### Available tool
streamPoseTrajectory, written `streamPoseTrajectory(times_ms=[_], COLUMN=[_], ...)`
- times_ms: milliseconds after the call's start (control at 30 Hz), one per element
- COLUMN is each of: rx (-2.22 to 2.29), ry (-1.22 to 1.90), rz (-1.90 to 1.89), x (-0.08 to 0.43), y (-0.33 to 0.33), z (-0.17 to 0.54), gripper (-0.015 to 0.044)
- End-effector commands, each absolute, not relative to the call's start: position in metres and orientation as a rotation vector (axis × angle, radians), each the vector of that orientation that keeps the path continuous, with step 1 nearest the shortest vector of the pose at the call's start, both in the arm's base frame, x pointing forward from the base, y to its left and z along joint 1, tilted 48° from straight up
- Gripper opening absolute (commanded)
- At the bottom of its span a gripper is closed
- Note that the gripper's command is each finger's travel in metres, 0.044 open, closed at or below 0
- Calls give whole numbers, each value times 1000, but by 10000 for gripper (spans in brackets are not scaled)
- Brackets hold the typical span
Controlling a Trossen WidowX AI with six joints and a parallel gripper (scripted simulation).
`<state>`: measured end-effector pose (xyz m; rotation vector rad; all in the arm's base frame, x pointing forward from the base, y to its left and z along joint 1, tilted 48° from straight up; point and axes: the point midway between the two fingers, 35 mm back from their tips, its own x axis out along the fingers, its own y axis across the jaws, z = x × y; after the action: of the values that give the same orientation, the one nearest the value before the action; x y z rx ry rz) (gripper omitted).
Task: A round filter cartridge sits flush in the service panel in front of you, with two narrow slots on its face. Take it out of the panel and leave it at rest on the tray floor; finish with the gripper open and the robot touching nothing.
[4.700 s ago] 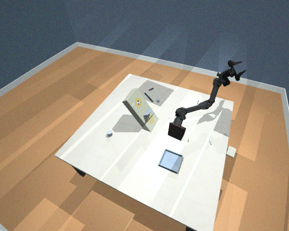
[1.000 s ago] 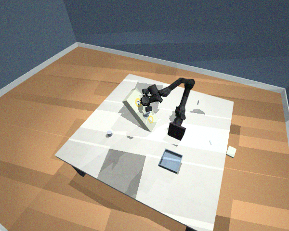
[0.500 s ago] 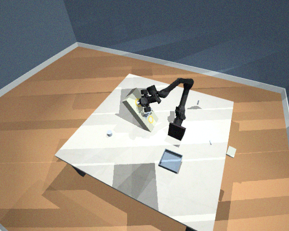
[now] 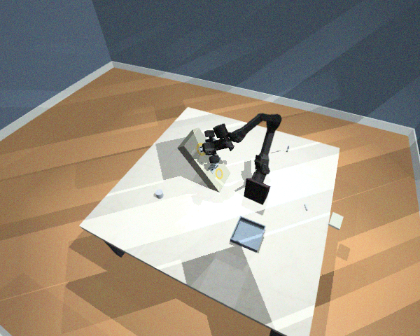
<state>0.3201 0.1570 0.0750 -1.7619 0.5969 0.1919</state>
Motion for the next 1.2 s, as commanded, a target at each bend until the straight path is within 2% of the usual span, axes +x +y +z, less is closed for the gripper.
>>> streamPoseTrajectory(times_ms=[0,1167], rx=[-1764,-1764], ry=[595,595], rz=[196,196], x=[320,333], y=[158,154], z=[75,69], gripper=[89,89])
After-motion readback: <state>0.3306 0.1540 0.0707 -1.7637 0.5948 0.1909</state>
